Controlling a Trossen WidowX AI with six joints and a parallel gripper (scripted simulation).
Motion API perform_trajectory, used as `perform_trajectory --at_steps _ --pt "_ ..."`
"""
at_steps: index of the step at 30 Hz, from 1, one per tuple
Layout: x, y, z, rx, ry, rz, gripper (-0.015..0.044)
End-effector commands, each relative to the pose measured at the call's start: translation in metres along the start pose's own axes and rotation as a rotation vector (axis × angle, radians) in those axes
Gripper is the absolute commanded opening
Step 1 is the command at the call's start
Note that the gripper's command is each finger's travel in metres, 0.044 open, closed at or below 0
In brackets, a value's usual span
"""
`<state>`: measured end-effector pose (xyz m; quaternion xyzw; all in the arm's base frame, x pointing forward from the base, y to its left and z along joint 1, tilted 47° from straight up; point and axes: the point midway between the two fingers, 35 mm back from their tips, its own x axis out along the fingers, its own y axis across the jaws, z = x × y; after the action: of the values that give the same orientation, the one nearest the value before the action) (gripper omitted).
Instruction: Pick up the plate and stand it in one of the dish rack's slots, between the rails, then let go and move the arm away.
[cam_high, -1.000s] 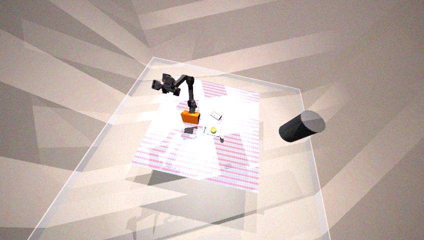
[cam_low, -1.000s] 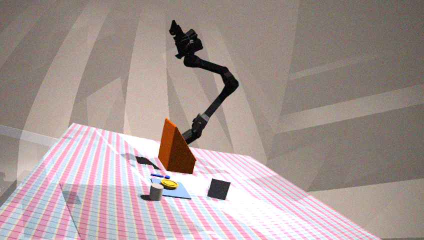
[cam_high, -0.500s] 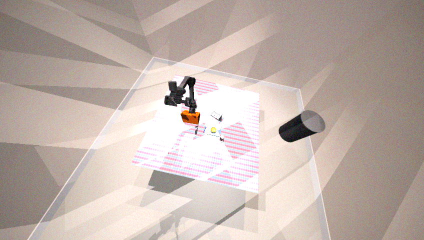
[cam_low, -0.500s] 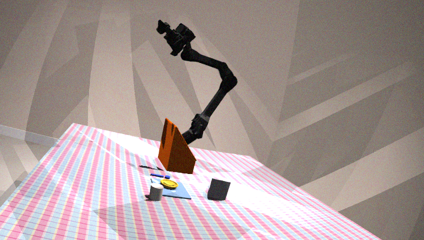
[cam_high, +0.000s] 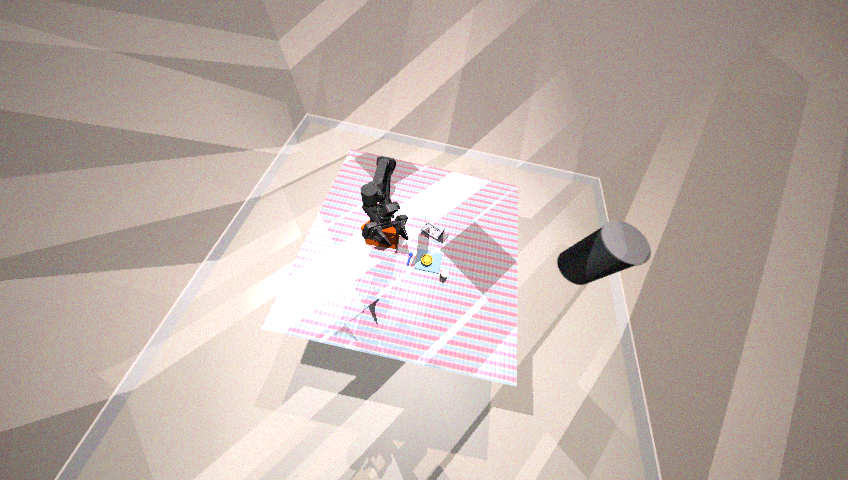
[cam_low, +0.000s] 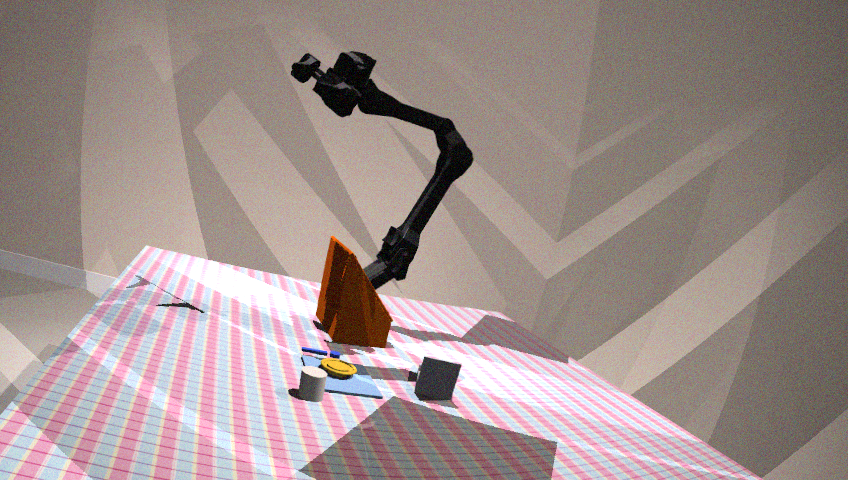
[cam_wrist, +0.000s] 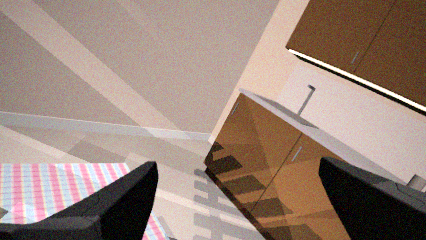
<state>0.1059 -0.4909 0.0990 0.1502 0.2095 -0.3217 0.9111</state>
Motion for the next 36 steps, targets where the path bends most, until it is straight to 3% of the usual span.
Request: perform_trajectory --at_steps 1,18,36 --pt "0.02 0.023 -0.011 -0.004 0.078 0.06 0.04" --pt "0.071 0.152 -0.088 -0.017 0.497 0.376 0.04" --pt "0.05 0.276 -0.16 -0.108 0.959 0.697 0.04"
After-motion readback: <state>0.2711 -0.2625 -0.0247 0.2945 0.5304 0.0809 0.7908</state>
